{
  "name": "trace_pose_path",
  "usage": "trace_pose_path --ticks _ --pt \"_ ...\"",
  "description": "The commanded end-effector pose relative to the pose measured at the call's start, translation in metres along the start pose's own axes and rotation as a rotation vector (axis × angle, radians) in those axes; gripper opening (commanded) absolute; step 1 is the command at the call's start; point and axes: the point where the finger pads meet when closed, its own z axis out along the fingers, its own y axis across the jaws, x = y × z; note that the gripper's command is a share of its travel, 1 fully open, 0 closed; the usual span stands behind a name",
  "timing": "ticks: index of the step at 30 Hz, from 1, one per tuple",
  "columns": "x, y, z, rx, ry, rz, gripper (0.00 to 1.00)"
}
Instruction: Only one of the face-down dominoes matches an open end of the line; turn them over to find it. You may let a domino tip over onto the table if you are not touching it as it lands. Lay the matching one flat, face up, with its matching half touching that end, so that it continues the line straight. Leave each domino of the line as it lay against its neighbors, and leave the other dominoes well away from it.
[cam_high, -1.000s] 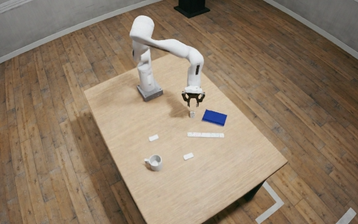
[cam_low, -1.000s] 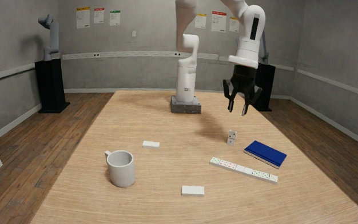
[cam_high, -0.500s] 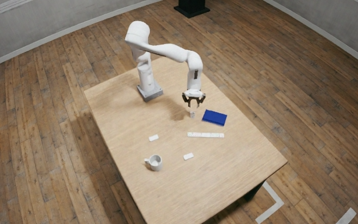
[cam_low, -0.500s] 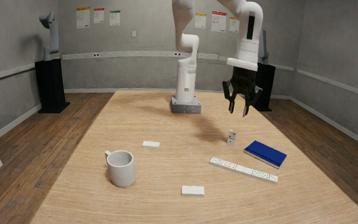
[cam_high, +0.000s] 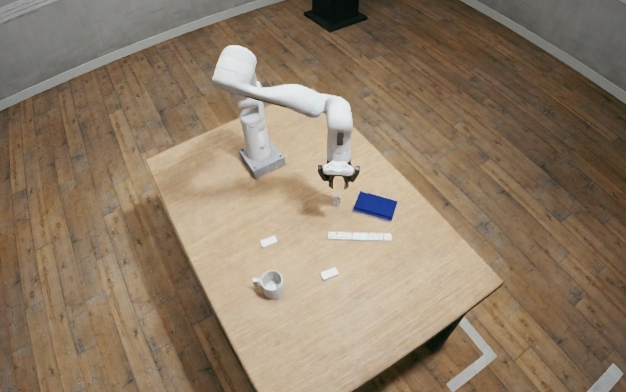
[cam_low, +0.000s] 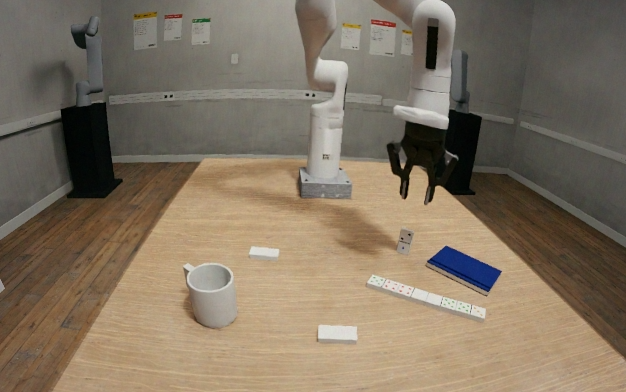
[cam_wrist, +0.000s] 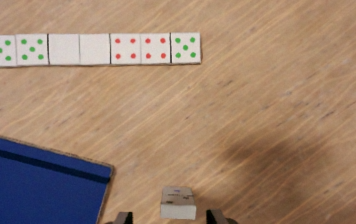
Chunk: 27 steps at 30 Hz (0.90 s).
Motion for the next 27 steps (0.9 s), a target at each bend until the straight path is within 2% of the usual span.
trace_pose_path --ticks 1,14,27 --pt "0.0007 0.0013 0.0004 -0.004 -0.019 0.002 0.49" --pt "0.0017 0.0011 0.0002 0.000 -0.072 0.000 0.49" --pt "0.0015 0.0016 0.0002 0.001 -0.093 -0.002 0.49"
